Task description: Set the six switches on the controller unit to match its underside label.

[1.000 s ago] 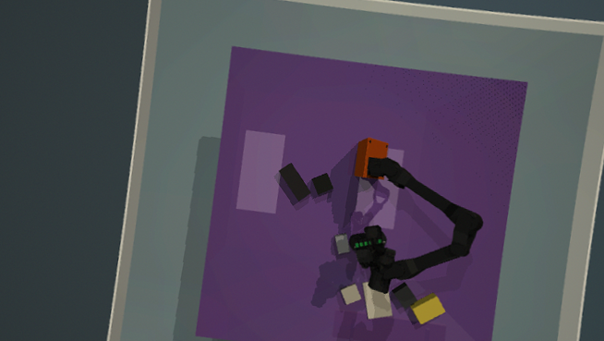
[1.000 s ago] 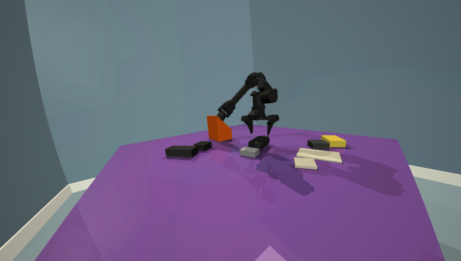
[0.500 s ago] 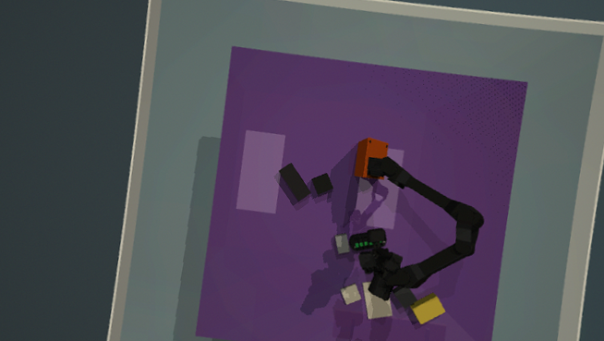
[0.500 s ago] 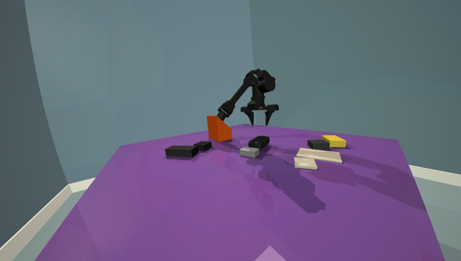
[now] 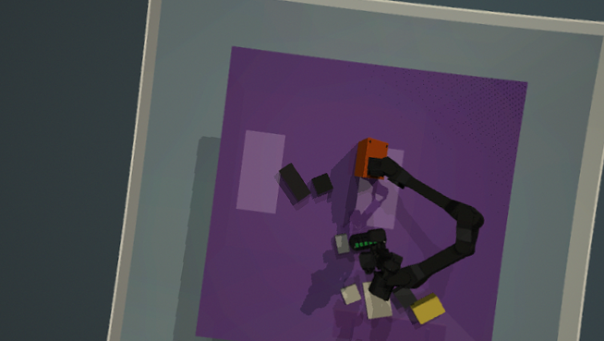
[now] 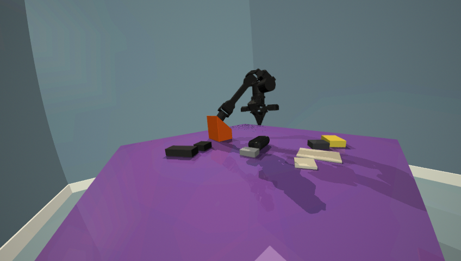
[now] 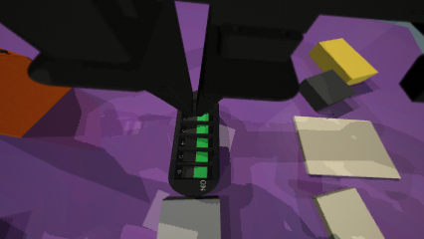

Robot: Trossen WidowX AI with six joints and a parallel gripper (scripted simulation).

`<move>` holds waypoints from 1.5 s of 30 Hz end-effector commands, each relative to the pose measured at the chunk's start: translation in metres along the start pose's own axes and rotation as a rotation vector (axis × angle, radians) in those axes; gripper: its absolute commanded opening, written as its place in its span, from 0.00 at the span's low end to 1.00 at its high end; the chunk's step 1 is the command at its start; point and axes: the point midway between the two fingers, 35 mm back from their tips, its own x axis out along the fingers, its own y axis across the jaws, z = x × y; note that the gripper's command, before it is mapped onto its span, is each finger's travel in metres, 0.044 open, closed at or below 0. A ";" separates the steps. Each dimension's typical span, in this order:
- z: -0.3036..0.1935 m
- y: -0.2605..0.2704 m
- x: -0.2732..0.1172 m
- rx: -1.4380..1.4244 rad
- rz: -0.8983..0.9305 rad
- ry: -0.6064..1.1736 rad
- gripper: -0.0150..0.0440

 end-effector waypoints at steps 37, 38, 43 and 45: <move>0.000 -0.048 0.059 -0.024 -0.008 0.009 0.51; 0.000 -0.049 0.060 -0.024 -0.008 0.009 0.47; 0.000 -0.049 0.060 -0.024 -0.008 0.009 0.25; 0.000 -0.049 0.060 -0.024 -0.008 0.009 0.25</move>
